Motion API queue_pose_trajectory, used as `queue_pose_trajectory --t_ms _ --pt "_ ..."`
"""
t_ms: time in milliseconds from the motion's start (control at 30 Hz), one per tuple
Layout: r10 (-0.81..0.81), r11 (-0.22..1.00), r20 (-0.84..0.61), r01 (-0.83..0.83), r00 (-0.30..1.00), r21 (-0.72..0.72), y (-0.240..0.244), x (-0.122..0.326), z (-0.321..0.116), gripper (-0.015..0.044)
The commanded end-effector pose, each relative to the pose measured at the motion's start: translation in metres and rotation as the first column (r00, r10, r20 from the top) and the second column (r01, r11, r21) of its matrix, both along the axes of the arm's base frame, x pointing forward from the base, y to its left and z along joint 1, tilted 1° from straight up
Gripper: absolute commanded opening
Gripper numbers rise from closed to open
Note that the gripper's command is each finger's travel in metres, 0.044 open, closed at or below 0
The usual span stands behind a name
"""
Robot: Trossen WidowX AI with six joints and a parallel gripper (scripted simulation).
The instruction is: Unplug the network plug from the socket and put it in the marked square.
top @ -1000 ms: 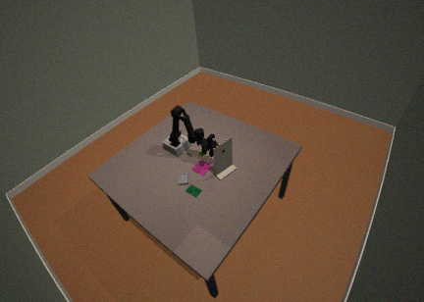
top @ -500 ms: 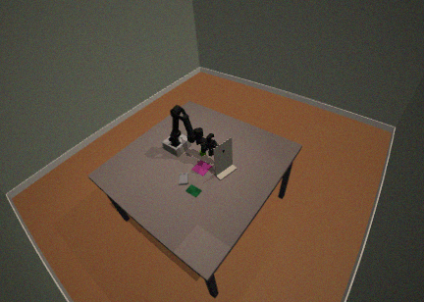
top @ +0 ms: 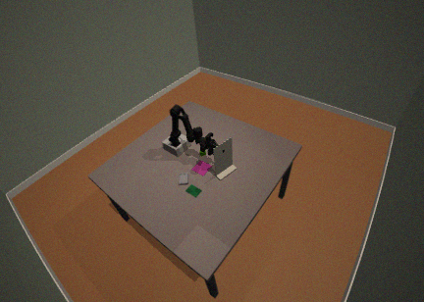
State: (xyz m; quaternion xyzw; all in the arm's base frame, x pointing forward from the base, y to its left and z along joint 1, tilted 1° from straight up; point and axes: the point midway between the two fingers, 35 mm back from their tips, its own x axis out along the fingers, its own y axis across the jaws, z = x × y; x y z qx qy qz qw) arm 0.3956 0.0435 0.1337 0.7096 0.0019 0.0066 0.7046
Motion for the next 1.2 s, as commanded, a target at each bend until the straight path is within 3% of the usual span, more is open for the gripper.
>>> queue_pose_trajectory --t_ms 0,1167 --pt "-0.002 1.000 -0.003 0.002 1.000 0.002 0.001 -0.004 -0.001 0.0000" --pt "-0.002 1.000 -0.005 0.002 1.000 0.002 0.009 -0.026 -0.001 0.0000"
